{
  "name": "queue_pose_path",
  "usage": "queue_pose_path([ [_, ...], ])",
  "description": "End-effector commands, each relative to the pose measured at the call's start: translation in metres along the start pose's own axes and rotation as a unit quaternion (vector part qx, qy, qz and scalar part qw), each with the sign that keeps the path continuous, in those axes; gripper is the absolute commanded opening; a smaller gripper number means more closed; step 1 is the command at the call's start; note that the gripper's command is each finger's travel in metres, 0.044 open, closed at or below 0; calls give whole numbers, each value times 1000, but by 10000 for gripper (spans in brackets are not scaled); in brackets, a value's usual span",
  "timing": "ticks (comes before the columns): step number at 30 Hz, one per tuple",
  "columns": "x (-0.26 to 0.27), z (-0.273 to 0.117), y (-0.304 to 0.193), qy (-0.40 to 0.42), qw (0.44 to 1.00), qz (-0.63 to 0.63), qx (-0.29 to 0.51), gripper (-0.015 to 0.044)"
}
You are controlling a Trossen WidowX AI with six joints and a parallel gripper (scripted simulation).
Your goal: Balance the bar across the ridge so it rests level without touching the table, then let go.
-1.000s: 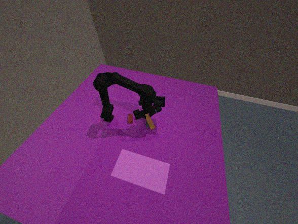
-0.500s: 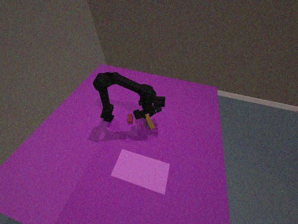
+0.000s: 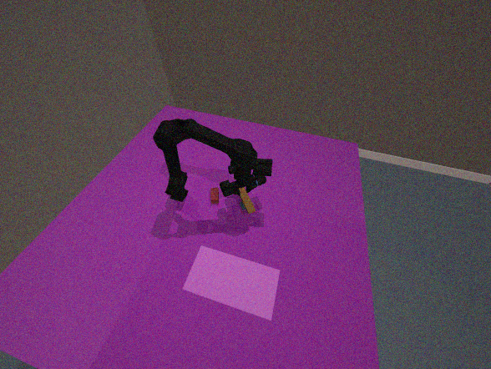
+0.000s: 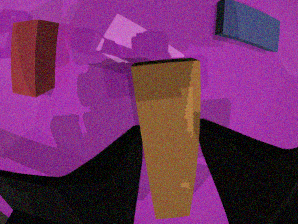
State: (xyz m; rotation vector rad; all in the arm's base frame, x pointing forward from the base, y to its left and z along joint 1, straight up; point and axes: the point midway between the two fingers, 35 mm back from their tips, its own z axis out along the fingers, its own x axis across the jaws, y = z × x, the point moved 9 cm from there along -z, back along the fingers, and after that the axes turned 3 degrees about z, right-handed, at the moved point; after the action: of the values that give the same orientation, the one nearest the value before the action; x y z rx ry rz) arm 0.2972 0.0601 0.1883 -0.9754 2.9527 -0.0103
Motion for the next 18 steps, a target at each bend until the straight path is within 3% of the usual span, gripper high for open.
queue_pose_path([
  [1, 0, 0, 0, 0, 1000, 0, 0, 185],
  [12, 0, 0, 0, 0, 1000, 0, 0, 185],
  [18, 0, 0, 0, 0, 1000, 0, 0, 342],
])
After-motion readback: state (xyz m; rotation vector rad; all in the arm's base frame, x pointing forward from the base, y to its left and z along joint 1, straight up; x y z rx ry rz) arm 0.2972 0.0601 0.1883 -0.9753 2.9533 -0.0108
